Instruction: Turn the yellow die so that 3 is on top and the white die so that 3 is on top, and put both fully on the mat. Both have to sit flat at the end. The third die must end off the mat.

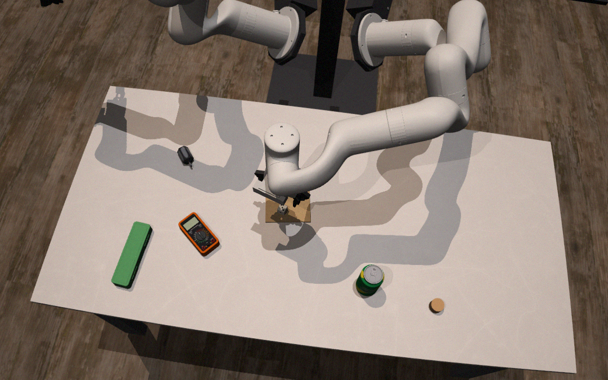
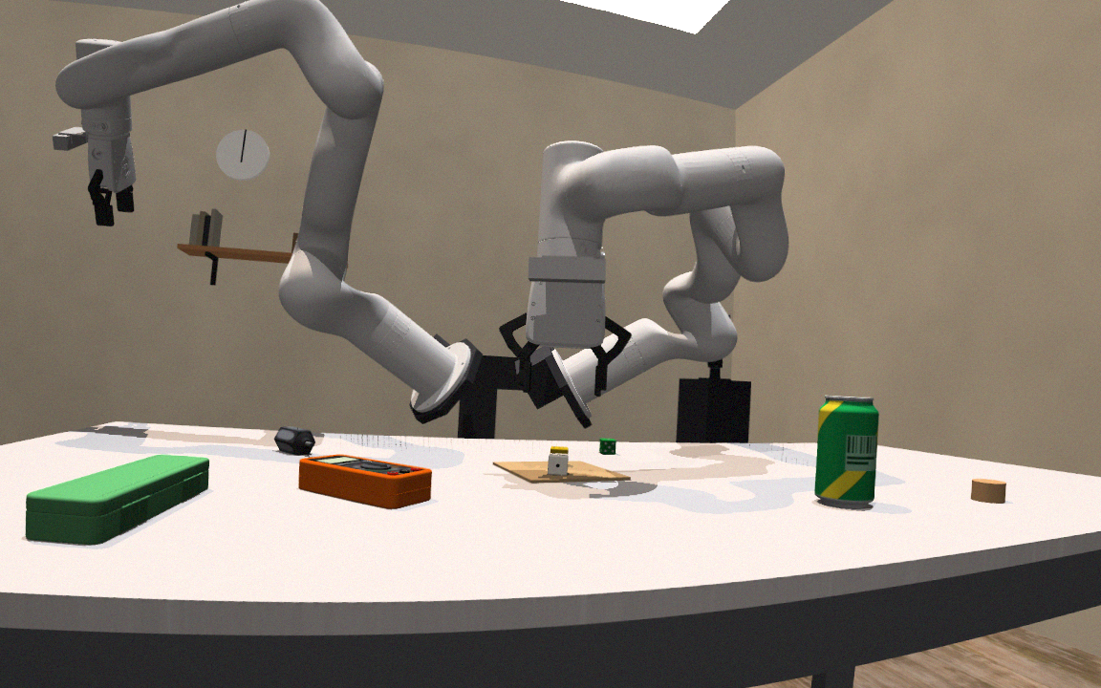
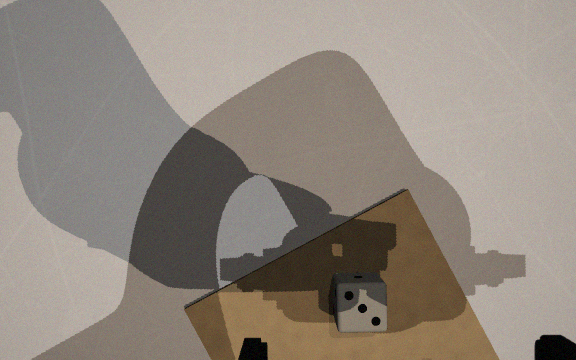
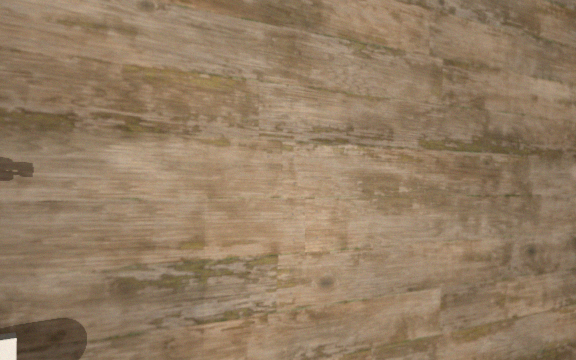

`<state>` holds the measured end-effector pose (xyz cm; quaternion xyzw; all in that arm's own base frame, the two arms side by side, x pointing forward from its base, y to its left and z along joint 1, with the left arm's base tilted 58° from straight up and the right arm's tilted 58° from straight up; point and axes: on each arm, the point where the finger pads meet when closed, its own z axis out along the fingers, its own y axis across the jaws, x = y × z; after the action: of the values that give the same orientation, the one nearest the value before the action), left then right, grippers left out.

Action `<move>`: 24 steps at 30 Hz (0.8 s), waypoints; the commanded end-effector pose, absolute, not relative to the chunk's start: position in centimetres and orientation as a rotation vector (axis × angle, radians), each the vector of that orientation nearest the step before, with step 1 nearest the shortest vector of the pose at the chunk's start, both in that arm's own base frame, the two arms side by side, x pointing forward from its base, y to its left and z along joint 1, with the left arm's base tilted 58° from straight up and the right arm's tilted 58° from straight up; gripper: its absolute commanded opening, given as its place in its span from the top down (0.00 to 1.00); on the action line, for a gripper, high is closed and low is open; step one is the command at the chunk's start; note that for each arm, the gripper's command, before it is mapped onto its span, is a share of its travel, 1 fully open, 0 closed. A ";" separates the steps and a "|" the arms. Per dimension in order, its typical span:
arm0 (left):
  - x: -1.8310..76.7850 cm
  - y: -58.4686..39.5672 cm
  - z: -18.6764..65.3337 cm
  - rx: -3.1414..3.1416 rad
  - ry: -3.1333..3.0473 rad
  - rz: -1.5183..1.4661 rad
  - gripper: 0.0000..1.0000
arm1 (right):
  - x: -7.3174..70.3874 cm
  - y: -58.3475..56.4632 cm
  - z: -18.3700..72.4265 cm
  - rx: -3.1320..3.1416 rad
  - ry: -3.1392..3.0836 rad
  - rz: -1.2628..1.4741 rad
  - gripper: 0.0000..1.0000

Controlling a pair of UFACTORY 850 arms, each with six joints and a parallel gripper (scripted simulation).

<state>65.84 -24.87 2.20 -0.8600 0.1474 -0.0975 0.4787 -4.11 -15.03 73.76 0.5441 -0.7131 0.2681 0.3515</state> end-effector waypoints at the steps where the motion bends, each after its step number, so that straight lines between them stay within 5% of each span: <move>1: 65.9 -25.0 2.3 -2.100 0.360 -0.240 0.00 | -4.1 -15.0 73.8 1.407 -1.844 0.695 0.00; 24: 63.8 -30.2 5.7 -2.100 0.360 -0.240 0.00 | -4.1 -15.0 73.8 1.407 -1.844 0.695 0.00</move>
<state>64.35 -28.75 4.73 -0.8601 0.1476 -0.0978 0.4784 -4.11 -15.03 73.76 0.5441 -0.7131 0.2681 0.3515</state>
